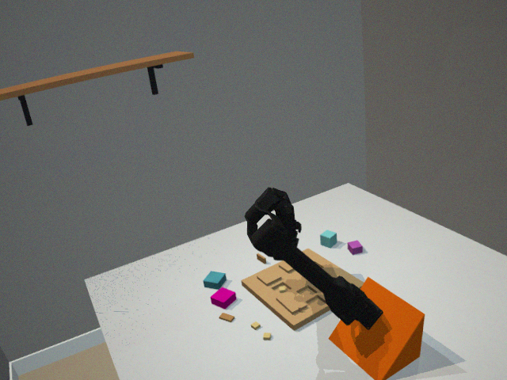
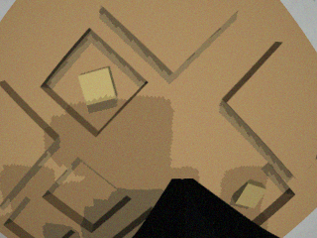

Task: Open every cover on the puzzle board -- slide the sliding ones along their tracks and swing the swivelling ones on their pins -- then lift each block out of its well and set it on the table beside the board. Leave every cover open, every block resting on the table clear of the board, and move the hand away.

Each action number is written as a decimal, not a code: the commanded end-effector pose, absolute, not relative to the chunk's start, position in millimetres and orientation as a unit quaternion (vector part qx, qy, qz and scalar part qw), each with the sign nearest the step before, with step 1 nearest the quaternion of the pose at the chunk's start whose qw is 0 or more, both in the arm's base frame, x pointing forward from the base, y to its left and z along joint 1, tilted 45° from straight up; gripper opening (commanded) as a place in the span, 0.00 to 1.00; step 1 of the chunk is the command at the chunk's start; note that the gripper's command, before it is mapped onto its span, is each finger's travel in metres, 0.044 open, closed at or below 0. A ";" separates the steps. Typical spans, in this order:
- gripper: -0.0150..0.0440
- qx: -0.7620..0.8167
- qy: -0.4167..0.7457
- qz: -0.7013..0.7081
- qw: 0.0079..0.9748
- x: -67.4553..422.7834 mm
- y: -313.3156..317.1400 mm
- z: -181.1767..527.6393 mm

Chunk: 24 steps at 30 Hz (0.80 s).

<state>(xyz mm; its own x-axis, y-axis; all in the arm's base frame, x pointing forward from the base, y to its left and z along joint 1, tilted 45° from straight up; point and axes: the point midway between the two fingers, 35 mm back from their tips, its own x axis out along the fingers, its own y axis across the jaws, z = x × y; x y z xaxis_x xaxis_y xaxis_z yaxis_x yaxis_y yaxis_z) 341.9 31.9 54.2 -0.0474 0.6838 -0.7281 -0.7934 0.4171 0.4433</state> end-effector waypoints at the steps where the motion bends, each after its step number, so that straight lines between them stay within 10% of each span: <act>1: 0.25 -0.289 0.265 0.681 0.619 359.0 -4.9 3.1; 24: 0.25 -0.421 0.095 0.725 0.537 363.1 -22.7 -20.4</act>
